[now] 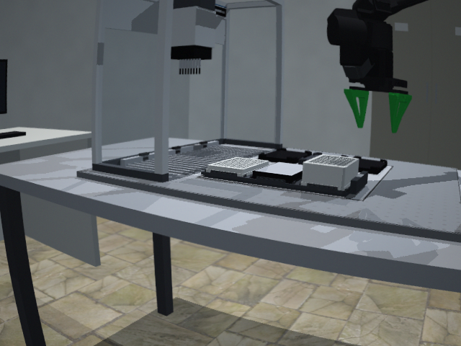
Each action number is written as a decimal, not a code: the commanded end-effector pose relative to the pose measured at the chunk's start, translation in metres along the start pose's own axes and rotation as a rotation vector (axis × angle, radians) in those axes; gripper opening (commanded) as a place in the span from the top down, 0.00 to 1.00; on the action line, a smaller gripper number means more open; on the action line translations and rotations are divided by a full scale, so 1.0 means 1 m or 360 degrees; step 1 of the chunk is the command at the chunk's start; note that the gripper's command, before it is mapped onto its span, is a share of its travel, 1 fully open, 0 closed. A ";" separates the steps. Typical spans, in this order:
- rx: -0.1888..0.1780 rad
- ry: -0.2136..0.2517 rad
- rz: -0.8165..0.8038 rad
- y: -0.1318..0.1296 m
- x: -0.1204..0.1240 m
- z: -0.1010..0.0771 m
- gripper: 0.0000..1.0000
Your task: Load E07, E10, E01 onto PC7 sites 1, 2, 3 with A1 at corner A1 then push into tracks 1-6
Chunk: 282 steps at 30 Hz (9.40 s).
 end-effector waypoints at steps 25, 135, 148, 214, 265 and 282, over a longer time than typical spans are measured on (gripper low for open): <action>0.0006 -0.0034 0.1403 0.001 -0.003 -0.007 0.20; 0.0005 -0.0055 0.1989 -0.018 -0.010 0.103 0.20; 0.0005 -0.0054 0.1976 -0.021 -0.013 0.102 0.20; 0.0016 -0.0063 0.1993 -0.047 -0.020 0.102 0.20; 0.0017 -0.0059 0.2004 -0.064 -0.025 0.101 0.20; 0.0017 -0.0059 0.2015 -0.070 -0.027 0.101 0.20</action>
Point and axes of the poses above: the point where the finger pads meet when closed, its own z axis out along the fingers, its own y axis across the jaws, x = y × z, the point moved 8 cm from there along -z, back along the fingers, and after that the axes turned 2 degrees about z, right-handed, at the moved point
